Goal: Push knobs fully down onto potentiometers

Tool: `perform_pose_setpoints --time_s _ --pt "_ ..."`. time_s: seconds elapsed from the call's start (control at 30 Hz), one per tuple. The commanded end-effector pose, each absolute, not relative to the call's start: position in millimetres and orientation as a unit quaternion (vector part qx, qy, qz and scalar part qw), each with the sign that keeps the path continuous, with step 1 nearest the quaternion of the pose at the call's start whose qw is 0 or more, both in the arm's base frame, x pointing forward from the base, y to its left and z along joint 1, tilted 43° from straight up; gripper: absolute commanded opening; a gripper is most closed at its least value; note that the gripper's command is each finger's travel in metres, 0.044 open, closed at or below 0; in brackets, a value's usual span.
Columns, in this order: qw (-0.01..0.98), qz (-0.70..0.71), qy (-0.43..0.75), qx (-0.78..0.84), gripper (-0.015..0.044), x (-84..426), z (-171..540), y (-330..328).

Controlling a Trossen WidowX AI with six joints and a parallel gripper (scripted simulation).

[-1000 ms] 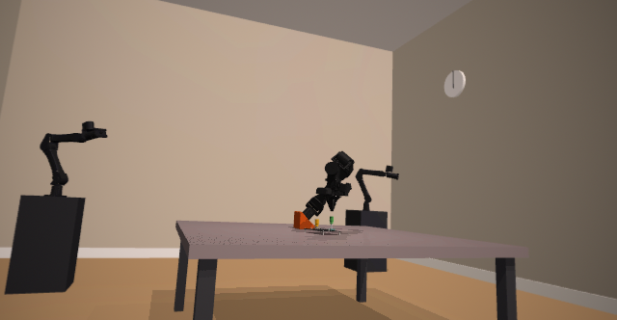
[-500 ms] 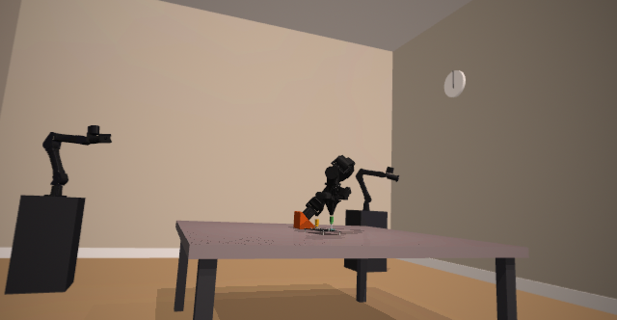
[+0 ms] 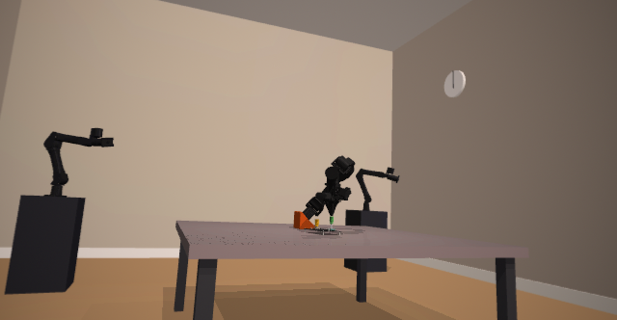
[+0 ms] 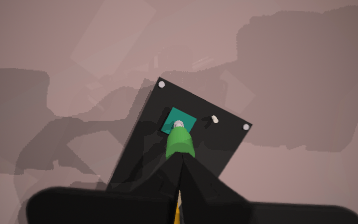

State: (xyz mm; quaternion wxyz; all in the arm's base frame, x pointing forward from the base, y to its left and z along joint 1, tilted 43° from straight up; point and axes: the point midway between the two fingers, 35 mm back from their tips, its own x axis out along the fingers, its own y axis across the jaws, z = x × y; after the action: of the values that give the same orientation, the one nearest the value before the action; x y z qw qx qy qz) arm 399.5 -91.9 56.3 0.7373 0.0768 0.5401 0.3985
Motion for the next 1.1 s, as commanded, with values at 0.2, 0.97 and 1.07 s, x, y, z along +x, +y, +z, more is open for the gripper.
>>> perform_pose_setpoints --time_s 0.2,0.97,1.07 --pt "0.738 0.398 0.539 0.079 0.0000 400.2 55.2 -90.0" --pt "0.738 0.398 0.539 0.079 0.0000 400.7 51.9 -87.0" --pt "0.738 0.398 0.539 0.079 0.0000 400.9 50.5 -85.7"
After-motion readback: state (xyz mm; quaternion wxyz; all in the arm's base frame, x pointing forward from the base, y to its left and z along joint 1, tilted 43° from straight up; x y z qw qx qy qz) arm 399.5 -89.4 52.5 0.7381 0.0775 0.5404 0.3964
